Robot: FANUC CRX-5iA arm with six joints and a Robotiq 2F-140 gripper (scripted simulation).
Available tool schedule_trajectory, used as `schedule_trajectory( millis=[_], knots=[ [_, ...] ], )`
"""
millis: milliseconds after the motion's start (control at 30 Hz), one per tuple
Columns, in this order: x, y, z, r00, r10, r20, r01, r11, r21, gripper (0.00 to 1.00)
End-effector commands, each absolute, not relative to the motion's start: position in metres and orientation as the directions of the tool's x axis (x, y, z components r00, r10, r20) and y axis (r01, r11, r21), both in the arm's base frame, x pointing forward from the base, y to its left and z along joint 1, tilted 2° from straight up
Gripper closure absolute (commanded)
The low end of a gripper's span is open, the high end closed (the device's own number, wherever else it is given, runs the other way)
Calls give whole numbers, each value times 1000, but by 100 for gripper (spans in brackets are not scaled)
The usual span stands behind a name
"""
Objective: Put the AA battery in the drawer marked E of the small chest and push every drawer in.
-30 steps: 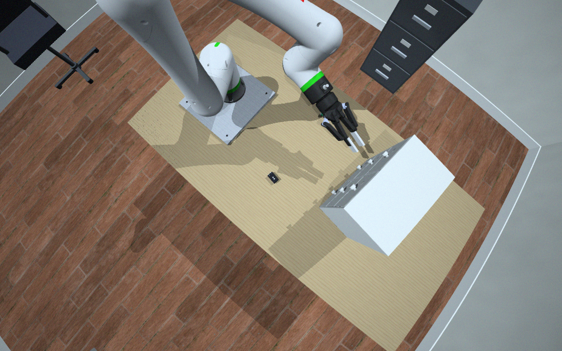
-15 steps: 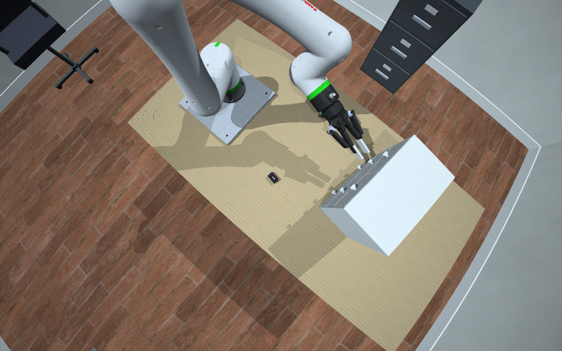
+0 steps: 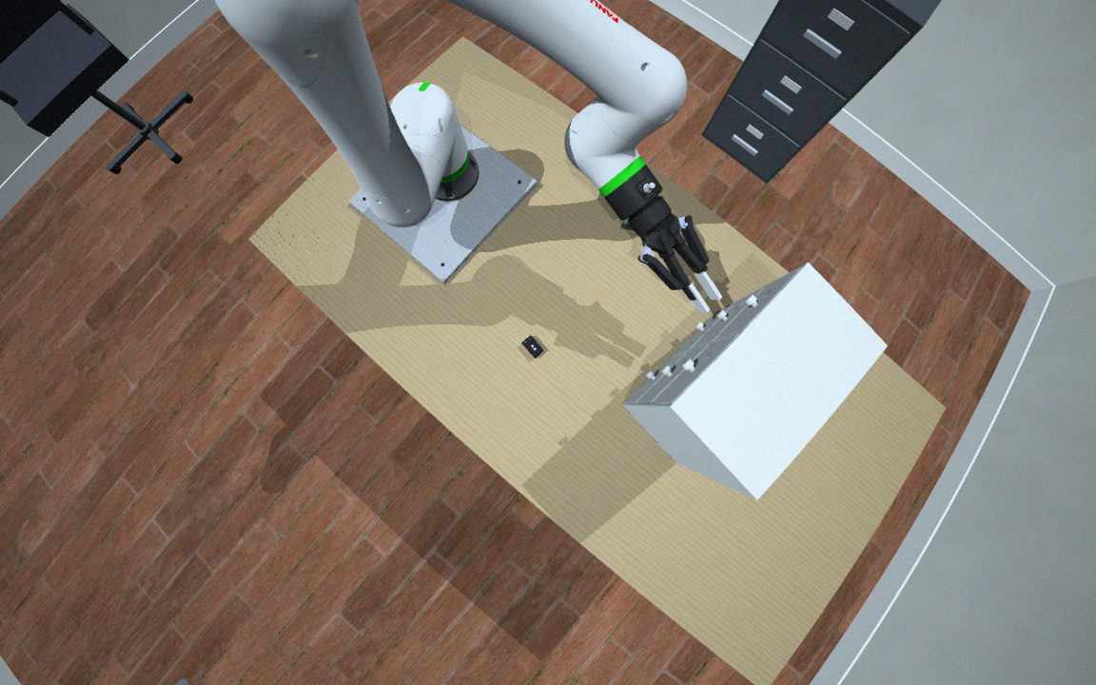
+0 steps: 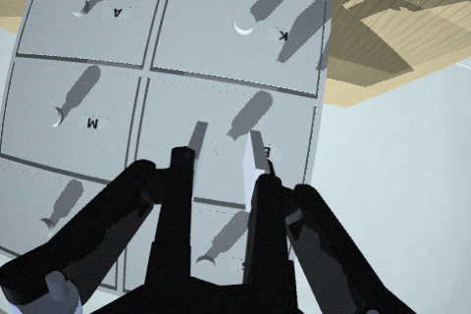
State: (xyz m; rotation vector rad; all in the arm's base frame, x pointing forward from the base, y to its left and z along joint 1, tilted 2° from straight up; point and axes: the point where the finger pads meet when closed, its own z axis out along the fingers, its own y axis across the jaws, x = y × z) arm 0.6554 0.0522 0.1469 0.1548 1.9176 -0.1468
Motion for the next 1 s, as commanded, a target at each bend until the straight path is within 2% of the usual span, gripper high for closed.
schedule_trajectory(
  millis=[0, 967],
  knots=[
    [655, 52, 147, -342, 37, -939, 179, 983, -27, 80],
    [671, 49, 147, -342, 37, -939, 179, 983, -27, 80]
  ],
)
